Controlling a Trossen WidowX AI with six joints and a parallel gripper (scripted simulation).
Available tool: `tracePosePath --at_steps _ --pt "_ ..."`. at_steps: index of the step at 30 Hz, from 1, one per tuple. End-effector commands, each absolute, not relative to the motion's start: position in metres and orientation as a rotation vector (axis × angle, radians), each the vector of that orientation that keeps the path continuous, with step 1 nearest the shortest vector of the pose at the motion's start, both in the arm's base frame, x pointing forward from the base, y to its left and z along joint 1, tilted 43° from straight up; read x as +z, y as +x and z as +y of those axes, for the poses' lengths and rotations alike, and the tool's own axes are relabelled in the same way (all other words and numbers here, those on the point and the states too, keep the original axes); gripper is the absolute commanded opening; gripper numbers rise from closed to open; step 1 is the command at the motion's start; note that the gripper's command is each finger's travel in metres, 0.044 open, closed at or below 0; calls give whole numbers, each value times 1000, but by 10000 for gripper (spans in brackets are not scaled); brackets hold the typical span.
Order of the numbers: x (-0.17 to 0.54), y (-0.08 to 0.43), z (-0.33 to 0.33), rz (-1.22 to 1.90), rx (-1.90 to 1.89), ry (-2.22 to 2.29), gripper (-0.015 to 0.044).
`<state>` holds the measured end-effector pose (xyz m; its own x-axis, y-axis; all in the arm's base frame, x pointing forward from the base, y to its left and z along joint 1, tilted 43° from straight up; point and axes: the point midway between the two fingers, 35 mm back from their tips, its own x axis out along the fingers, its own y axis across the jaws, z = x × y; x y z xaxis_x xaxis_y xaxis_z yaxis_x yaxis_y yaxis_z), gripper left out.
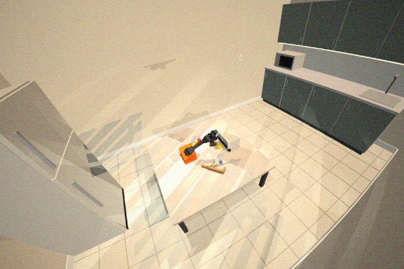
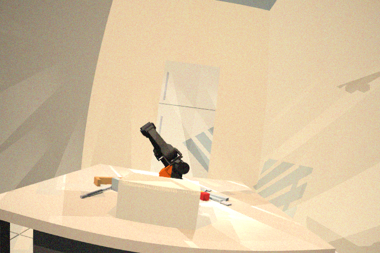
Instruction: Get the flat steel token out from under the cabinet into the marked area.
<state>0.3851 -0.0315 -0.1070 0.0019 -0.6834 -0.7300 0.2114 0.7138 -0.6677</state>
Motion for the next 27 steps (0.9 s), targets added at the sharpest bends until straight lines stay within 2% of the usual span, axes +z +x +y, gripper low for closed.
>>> tracePosePath --at_steps 1,27 --pt "-107 381 -32 1407 -738 -422 0" --pt "-112 355 -28 1408 -738 -423 0"
